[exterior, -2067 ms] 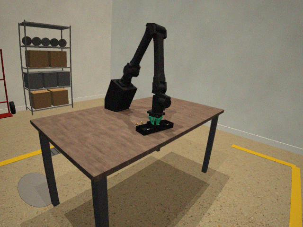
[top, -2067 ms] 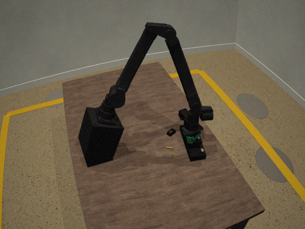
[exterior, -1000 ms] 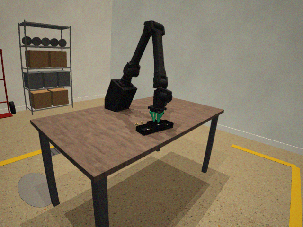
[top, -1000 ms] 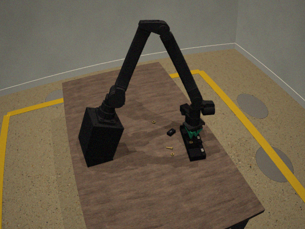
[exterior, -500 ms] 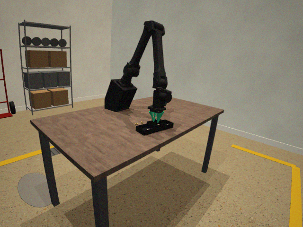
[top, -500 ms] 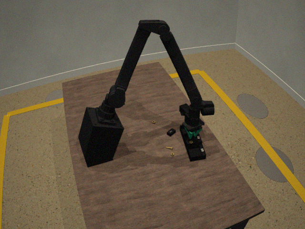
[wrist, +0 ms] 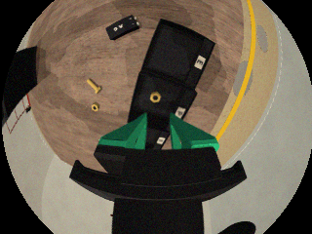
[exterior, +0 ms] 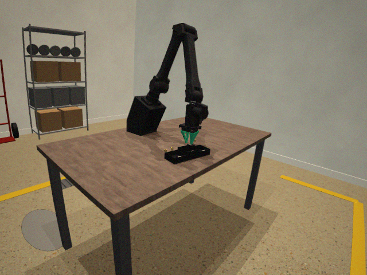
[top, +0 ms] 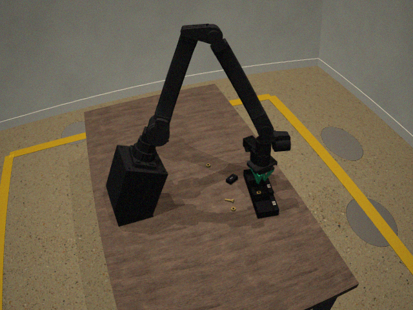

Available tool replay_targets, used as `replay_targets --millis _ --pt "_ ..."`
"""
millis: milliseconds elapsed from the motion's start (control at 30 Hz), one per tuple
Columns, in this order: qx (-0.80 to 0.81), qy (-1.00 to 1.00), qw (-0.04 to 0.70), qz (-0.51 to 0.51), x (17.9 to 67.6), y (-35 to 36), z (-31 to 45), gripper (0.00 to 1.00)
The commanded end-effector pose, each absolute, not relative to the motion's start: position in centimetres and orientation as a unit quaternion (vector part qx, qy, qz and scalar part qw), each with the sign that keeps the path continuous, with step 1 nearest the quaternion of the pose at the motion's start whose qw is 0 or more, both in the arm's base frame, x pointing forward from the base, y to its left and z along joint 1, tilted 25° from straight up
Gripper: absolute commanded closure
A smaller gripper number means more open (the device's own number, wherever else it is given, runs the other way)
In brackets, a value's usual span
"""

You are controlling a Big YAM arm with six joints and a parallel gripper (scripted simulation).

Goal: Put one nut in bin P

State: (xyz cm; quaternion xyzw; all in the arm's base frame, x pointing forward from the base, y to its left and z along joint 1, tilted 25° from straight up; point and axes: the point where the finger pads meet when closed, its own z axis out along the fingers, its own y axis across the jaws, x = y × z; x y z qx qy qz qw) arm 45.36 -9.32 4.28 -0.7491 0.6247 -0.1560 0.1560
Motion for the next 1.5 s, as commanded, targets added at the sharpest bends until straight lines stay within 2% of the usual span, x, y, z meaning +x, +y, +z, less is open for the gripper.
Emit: replay_targets --millis 0,1133,1167,1467 --pt "-0.757 0.619 0.151 -0.145 44.9 -8.8 3.3 0.70" --pt "-0.753 0.621 0.154 -0.152 44.6 -9.3 3.2 0.70" --pt "-0.750 0.623 0.156 -0.159 44.2 -9.6 4.8 0.00" --pt "-0.751 0.622 0.157 -0.159 42.7 -9.6 8.0 0.00"
